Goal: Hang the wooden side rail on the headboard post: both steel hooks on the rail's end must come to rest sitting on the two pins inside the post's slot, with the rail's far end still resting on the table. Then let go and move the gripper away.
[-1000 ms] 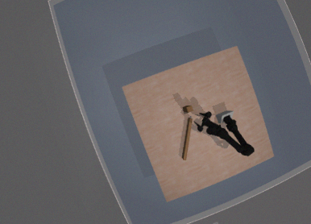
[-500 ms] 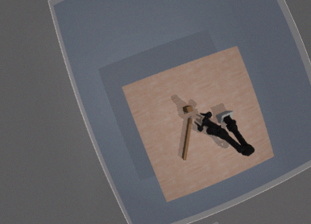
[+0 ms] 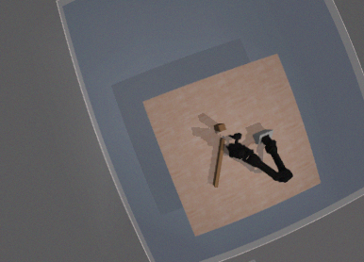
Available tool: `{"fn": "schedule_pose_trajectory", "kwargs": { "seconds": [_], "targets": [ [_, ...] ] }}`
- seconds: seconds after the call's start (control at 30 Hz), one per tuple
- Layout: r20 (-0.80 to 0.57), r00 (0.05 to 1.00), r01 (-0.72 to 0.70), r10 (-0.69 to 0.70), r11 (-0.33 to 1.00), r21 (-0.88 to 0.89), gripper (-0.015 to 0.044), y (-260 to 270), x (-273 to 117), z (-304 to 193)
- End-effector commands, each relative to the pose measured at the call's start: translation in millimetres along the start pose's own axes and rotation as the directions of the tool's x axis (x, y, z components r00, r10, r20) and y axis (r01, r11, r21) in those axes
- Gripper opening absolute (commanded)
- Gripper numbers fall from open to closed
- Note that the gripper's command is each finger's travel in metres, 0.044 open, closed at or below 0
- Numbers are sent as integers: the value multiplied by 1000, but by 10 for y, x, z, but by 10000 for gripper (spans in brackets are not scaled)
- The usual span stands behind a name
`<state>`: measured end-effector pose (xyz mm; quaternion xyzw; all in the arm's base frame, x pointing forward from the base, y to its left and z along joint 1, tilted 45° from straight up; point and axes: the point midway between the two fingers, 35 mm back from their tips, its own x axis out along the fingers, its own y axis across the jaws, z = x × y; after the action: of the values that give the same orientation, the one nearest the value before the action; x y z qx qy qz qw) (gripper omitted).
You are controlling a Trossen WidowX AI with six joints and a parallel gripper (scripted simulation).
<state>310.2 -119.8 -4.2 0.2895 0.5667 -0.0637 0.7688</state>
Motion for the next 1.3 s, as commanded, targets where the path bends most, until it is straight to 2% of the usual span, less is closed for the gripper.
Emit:
{"fn": "schedule_pose_trajectory", "kwargs": {
  "seconds": [0.0,0.1,0.23,0.43,0.5,0.97,1.13,1.27],
  "targets": [
    [-159,984,-140,84,913,-383,440,163,38,142],
    [-238,962,-247,132,791,-560,440,267,24,216],
    [-334,922,-386,197,562,-731,440,411,-9,305],
    [-457,839,-511,296,136,-849,440,634,-86,421],
    [-480,818,-517,318,39,-855,440,684,-107,444],
    [-482,815,-517,321,27,-856,440,690,-109,446],
    [-482,815,-517,322,27,-856,440,799,160,288],
    [-482,815,-517,322,26,-856,440,809,185,272]
  ]
}}
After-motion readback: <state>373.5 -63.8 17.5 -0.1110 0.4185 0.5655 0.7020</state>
